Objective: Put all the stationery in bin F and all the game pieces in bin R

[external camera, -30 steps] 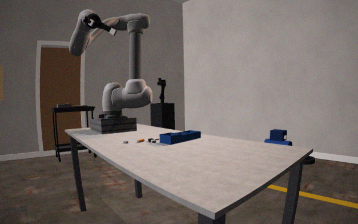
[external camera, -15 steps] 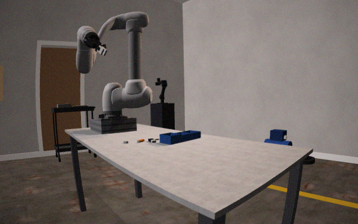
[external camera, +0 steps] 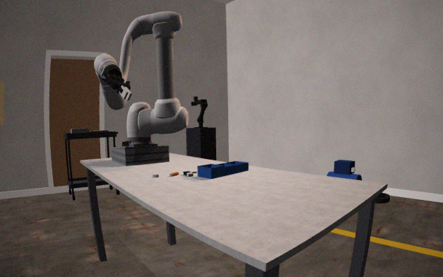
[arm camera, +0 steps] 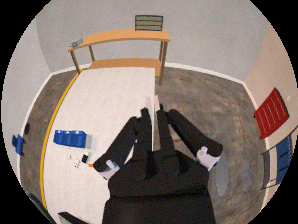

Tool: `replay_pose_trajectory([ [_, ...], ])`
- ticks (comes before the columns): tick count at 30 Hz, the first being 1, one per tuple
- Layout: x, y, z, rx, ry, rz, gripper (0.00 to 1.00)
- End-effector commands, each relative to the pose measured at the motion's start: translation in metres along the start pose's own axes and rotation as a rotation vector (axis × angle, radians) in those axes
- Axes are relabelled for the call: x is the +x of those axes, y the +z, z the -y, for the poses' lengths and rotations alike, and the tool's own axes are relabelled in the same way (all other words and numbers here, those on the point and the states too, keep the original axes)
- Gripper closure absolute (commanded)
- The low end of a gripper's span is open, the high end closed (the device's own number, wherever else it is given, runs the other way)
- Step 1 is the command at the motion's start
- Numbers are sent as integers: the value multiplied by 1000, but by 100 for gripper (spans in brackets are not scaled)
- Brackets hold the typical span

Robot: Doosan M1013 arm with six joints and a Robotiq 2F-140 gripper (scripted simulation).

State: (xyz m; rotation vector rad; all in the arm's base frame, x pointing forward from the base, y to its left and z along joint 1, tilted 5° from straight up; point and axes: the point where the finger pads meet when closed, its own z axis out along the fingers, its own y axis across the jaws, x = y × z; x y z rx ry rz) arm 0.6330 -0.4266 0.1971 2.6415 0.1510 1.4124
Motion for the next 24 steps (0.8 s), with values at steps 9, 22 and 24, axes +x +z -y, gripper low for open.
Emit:
replay_pose_trajectory([
  [9,-74,44,19,-4,-3,-12,95],
  [22,-101,75,12,-98,-8,85,95],
  [24,-101,75,12,-98,-8,85,95],
])
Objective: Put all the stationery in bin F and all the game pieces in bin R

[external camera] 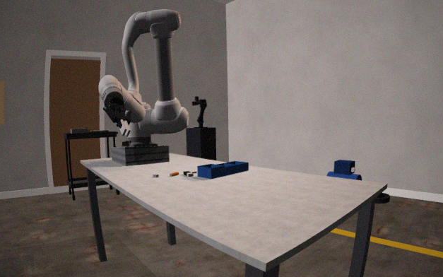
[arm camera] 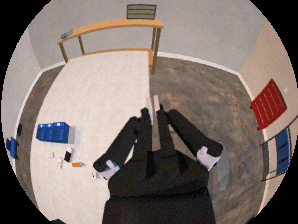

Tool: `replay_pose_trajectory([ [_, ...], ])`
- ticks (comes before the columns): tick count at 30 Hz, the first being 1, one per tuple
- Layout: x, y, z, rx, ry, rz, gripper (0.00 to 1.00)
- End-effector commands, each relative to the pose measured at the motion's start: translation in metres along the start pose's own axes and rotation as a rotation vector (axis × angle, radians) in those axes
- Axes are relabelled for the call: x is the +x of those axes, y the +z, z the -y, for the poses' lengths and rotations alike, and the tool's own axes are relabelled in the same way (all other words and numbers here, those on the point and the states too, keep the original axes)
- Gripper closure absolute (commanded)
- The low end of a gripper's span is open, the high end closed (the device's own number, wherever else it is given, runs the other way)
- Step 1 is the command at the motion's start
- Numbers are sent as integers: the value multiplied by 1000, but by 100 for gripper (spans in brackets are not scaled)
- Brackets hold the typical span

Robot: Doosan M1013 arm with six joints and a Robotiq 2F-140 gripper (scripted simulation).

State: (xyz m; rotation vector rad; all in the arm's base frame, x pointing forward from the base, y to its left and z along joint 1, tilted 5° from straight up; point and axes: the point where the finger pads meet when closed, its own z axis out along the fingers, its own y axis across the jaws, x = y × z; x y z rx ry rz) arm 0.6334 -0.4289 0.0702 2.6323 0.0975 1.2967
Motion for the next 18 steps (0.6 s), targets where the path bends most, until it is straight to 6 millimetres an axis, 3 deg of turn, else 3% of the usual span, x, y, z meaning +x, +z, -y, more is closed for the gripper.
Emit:
replay_pose_trajectory([
  [1,5,11,-11,-64,-3,50,95],
  [10,6,15,0,-178,33,252,95],
  [16,3,6,39,-201,81,427,95],
  [18,3,6,39,-201,81,427,95],
])
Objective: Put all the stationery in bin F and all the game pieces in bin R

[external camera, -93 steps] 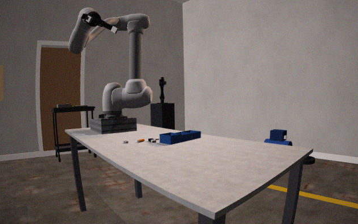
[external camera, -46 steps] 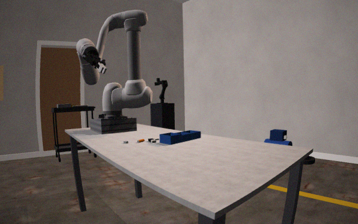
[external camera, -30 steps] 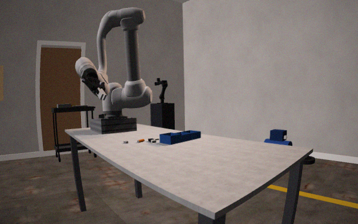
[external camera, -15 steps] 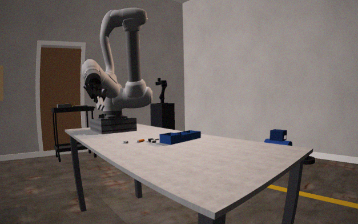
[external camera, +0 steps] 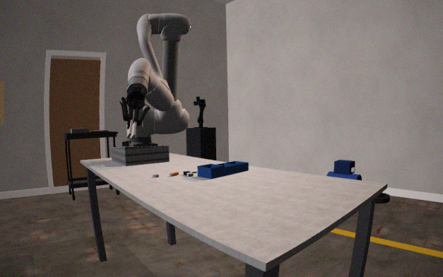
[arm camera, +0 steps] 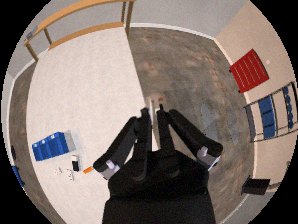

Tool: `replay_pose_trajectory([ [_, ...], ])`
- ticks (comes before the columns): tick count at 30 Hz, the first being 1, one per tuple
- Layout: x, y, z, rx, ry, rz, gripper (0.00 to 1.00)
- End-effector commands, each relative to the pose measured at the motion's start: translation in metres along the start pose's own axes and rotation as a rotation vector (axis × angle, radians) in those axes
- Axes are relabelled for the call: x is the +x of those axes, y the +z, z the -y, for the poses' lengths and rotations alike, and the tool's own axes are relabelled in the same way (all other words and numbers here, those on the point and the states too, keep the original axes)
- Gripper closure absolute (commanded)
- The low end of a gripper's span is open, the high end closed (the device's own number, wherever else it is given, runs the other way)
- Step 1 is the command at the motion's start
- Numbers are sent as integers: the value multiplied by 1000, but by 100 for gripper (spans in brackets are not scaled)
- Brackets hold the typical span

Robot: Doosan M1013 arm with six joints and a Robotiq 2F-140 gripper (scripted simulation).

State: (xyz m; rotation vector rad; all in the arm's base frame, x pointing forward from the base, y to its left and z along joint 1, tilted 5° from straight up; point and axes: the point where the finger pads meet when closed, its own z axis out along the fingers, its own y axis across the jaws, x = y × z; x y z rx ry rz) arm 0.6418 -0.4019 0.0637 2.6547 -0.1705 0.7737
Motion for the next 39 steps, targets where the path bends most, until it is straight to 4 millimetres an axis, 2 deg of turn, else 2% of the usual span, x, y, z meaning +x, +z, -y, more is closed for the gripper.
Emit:
replay_pose_trajectory([
  [1,-4,-6,18,15,17,112,95],
  [4,-7,-11,28,16,18,121,95],
  [7,-12,-21,48,31,27,180,95],
  [9,-12,-21,48,31,27,180,95],
  [12,-17,-33,69,53,33,240,95],
  [14,-18,-33,70,53,33,240,95],
  [17,-23,-45,92,81,38,300,95],
  [19,-24,-47,95,81,38,300,95],
  [23,-30,-64,122,115,40,360,95],
  [26,-30,-64,122,115,40,360,95],
  [30,-35,-82,149,156,39,420,95],
  [32,-36,-82,150,156,39,420,95],
  [36,-41,-101,177,203,36,479,95],
  [39,-43,-108,187,236,31,517,95],
])
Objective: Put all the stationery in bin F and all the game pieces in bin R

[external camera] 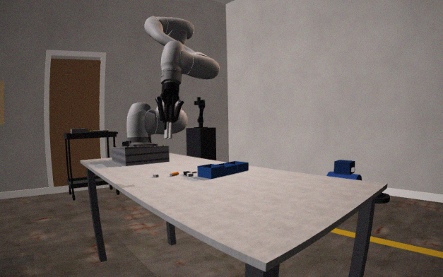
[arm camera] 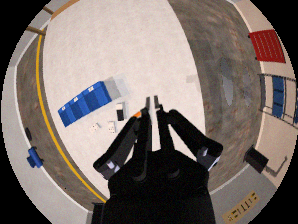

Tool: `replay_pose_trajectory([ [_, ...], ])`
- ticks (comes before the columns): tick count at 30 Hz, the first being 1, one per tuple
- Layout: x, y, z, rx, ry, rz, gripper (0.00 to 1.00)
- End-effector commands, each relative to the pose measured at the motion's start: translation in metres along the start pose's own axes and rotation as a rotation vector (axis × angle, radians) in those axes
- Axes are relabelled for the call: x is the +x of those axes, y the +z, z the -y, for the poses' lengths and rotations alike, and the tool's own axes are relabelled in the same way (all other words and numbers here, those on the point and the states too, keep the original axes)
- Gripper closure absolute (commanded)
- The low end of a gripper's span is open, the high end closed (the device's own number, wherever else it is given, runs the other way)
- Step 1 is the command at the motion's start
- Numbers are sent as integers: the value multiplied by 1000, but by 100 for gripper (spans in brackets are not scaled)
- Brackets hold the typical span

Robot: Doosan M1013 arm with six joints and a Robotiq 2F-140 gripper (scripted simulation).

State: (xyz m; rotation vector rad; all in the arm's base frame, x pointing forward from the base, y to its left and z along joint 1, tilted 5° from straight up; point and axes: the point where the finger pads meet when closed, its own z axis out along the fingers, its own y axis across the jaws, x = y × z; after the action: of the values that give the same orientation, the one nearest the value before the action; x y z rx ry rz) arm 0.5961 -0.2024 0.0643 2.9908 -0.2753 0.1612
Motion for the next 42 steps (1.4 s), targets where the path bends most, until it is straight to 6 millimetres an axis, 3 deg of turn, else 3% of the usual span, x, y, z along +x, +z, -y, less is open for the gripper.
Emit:
replay_pose_trajectory([
  [1,-9,-7,21,52,-13,66,95],
  [4,-13,-10,28,52,-13,66,95],
  [11,-35,-28,75,105,-31,127,95],
  [13,-35,-28,75,105,-31,127,95],
  [18,-51,-44,110,162,-54,188,95],
  [30,-52,-44,111,162,-54,188,95],
  [36,-27,-7,133,184,-303,167,95],
  [38,-27,-7,133,184,-303,167,95],
  [39,-23,-1,137,191,-382,159,95],
  [42,-10,17,148,191,-382,159,95],
])
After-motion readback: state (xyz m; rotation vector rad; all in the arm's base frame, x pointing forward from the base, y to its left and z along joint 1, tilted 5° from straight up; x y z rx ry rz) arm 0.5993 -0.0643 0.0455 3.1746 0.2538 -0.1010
